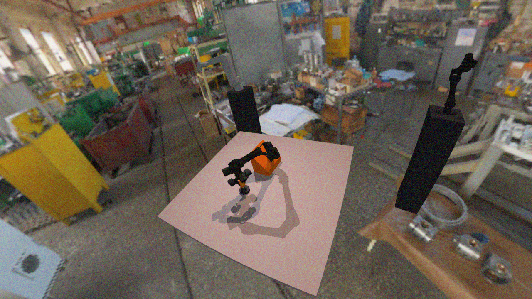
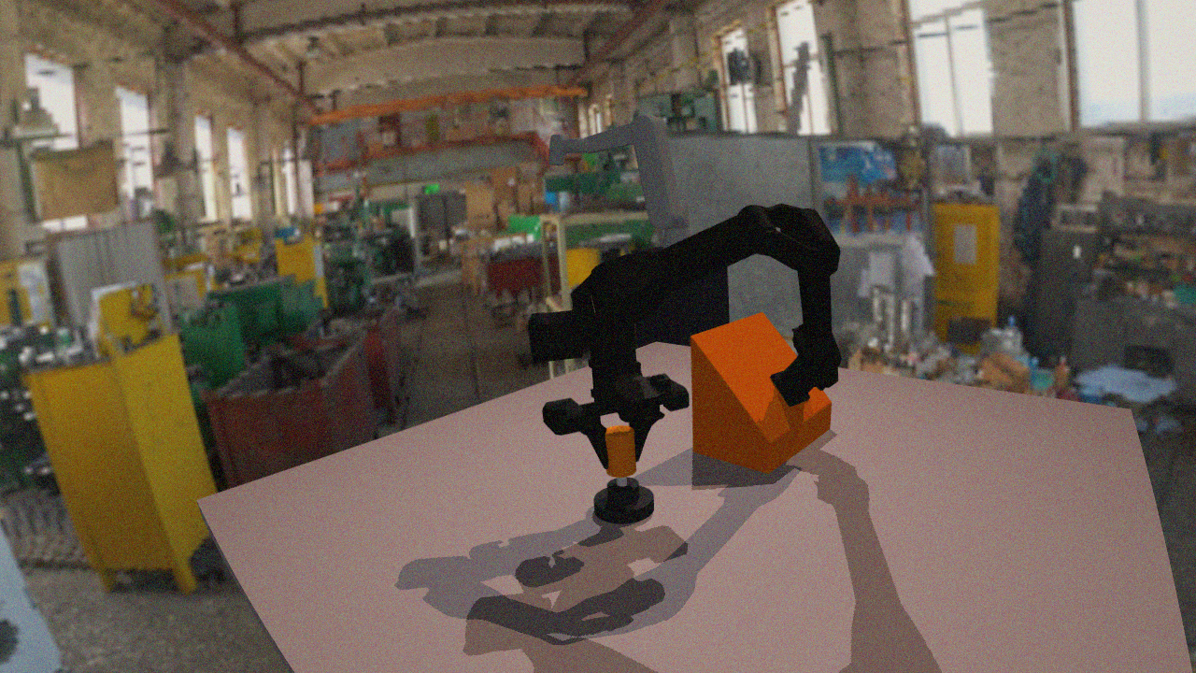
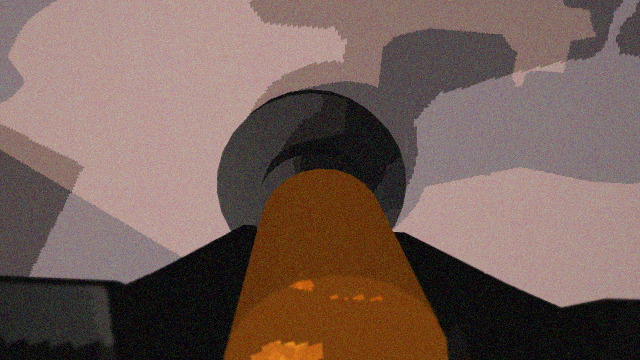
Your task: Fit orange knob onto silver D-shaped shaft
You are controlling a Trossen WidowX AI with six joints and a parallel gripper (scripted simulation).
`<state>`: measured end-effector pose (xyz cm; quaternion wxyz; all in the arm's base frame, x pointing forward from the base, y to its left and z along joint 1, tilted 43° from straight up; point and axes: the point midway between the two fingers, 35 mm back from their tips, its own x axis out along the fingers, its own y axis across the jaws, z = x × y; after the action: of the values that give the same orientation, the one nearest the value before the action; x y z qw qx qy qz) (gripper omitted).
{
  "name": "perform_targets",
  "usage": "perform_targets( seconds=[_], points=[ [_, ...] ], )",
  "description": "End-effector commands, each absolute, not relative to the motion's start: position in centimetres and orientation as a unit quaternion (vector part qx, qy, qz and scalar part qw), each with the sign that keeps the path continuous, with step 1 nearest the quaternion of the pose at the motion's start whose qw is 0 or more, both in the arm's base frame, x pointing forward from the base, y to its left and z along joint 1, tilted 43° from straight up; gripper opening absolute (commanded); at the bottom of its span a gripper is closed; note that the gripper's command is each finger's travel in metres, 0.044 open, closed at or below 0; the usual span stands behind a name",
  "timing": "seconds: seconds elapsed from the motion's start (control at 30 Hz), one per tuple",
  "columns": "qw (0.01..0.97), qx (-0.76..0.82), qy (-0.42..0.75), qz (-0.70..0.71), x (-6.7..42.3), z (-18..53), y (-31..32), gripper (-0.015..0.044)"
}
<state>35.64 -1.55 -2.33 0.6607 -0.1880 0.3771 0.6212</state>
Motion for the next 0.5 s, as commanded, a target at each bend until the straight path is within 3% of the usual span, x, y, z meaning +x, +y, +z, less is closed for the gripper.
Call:
perform_targets(
  seconds=[0.0, 0.47],
  points=[
    [0.659, -0.196, 0.37, 0.625, 35.77, -2.58, -1.53, 0.0],
    [0.659, -0.196, 0.37, 0.625, 35.29, -2.67, -1.59, 0.0]
  ],
)
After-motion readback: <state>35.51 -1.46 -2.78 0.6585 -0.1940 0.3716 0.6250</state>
